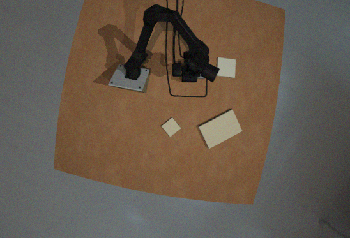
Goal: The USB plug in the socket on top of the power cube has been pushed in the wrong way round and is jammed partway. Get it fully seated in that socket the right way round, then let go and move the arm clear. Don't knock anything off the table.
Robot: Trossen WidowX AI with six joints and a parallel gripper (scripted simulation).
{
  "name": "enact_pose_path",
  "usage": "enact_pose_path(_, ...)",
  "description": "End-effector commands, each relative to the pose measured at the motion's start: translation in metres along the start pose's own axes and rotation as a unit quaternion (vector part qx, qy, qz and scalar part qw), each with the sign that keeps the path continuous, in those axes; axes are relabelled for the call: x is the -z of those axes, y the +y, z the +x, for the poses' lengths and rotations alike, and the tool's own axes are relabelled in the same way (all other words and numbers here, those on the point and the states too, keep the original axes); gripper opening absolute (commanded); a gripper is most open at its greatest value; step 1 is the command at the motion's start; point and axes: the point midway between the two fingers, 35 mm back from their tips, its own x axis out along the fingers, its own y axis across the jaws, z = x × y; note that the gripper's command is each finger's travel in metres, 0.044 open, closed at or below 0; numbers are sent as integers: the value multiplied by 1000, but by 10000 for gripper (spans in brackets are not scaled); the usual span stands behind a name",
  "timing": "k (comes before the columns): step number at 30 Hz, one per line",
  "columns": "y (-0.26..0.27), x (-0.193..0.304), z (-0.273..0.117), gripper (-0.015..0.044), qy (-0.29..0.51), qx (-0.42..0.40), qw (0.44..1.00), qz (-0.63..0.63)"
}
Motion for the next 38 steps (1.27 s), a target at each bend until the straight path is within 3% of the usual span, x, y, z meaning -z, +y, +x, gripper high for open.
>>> enact_pose_path(1,1,-1,3,0,-3,-2,1000,1)
enact_pose_path(5,1,-1,3,0,-3,-2,1000,1)
enact_pose_path(9,0,0,0,95,0,0,1000,0)
enact_pose_path(38,0,1,-11,95,0,0,1000,0)
